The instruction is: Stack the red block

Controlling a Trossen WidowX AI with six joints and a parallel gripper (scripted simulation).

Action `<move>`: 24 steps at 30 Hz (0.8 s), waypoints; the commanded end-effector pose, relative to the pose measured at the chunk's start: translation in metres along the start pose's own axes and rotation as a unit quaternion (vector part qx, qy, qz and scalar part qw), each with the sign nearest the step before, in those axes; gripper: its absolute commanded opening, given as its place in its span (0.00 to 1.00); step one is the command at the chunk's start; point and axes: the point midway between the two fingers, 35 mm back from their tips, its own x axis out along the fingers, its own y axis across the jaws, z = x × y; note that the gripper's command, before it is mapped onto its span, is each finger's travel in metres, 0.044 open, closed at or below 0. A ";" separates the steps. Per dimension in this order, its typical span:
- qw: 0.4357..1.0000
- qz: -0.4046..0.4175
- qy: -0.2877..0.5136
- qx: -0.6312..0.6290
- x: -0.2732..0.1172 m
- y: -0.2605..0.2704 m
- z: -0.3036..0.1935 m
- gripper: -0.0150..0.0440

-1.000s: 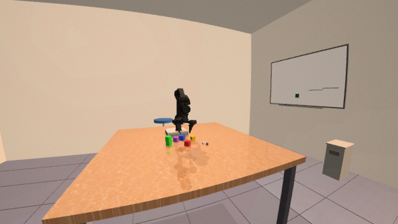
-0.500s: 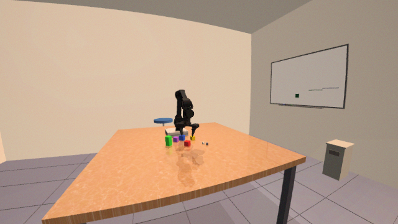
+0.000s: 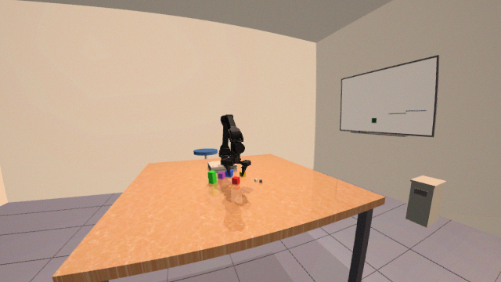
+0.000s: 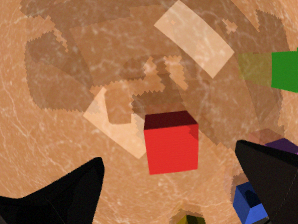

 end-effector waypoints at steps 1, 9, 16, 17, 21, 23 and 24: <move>1.000 -0.003 0.008 0.002 0.011 -0.002 -0.003 1.00; 1.000 -0.003 0.008 0.002 0.024 -0.002 -0.003 1.00; 1.000 -0.003 0.008 0.002 0.035 -0.002 -0.004 1.00; 1.000 -0.003 0.008 0.002 0.037 -0.002 -0.004 1.00; 1.000 -0.003 0.008 0.002 0.043 -0.002 -0.004 1.00; 1.000 -0.003 0.008 0.002 0.044 -0.002 -0.004 1.00; 1.000 -0.003 0.008 0.002 0.044 -0.002 -0.004 1.00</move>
